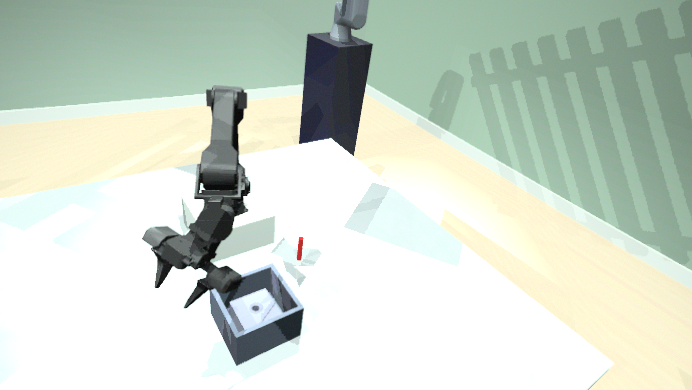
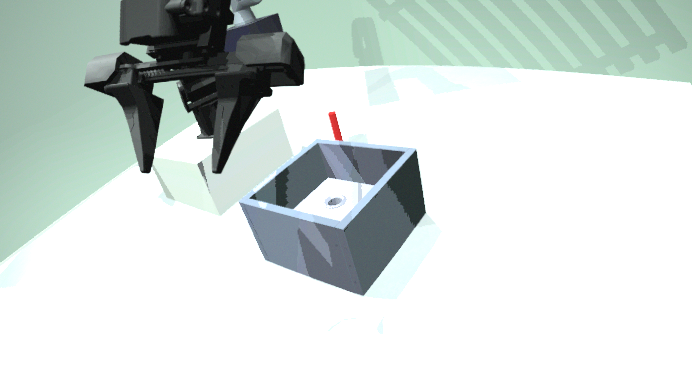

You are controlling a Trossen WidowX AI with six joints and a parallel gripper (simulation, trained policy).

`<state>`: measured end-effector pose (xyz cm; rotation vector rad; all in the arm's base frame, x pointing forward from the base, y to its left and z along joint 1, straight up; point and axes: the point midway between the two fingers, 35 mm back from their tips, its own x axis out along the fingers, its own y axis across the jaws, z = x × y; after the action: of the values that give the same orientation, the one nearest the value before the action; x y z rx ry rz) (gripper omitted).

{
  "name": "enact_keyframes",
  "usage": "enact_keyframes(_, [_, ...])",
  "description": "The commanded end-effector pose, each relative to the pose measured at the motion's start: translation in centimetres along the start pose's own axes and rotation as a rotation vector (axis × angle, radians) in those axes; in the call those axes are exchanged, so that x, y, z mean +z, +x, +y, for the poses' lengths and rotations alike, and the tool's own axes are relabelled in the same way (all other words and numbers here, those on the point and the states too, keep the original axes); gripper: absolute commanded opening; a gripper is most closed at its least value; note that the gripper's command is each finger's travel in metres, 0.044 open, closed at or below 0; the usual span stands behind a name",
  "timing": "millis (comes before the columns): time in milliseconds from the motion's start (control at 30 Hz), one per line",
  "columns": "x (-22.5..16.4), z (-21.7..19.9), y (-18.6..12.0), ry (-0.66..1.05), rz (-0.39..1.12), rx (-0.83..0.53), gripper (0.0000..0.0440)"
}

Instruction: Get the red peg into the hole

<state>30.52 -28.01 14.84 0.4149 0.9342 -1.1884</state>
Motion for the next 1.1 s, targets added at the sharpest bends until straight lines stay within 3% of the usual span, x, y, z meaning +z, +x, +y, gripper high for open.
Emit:
enact_keyframes(0, [-1.3,3.1,-3.2,-0.018,-0.002,0.075,0.0326])
enact_keyframes(267, [-6.7,8.5,-9.7,-0.086,0.040,0.210,0.0342])
enact_keyframes(567, [-14.4,10.9,-15.3,-0.167,0.129,0.292,0.0362])
enact_keyframes(1067, [-26.3,8.2,-18.6,-0.252,0.303,0.220,0.0403])
